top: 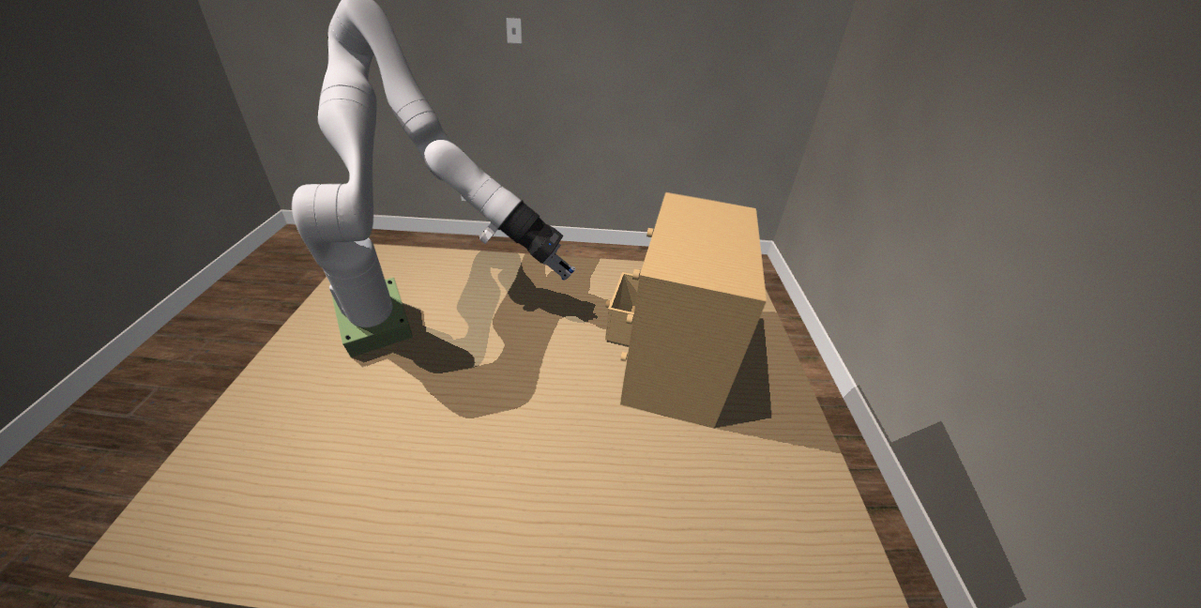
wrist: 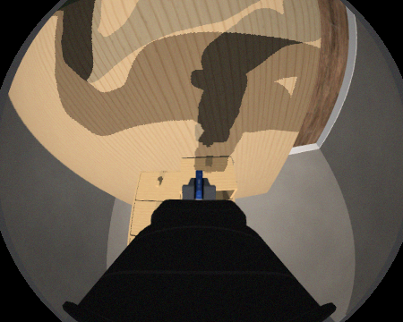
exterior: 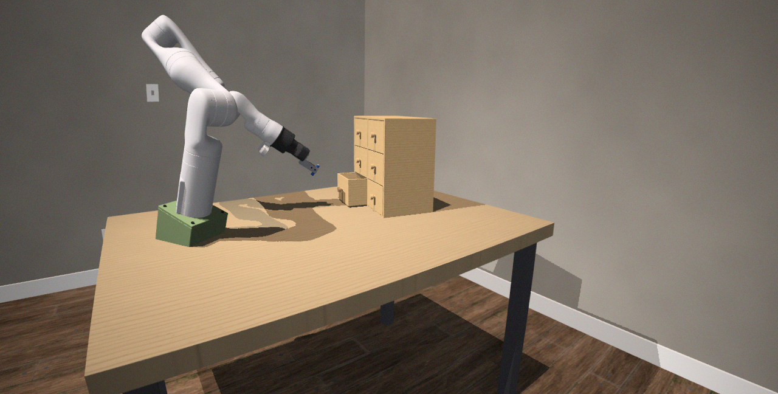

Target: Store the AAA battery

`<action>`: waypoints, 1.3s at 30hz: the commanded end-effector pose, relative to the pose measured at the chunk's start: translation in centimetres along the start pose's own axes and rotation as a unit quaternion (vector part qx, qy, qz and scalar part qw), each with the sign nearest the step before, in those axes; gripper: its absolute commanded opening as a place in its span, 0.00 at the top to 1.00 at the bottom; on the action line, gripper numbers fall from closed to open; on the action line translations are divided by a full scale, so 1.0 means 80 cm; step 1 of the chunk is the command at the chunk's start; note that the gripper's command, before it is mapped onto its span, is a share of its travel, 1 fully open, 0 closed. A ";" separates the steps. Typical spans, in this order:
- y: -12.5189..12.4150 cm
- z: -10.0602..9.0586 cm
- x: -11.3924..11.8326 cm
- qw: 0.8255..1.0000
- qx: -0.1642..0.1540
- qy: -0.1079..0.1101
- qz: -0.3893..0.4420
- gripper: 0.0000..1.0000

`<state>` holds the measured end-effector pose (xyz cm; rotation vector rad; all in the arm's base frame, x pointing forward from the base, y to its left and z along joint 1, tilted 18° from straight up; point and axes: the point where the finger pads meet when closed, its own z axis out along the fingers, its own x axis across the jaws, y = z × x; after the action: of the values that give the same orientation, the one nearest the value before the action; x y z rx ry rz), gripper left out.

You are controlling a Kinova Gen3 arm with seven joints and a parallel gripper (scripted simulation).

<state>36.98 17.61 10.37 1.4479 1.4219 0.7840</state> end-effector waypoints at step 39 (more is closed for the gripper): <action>-0.004 0.000 -0.003 0.991 -0.131 0.001 -0.025 0.76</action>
<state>36.80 17.36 10.08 1.2056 1.2989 0.9035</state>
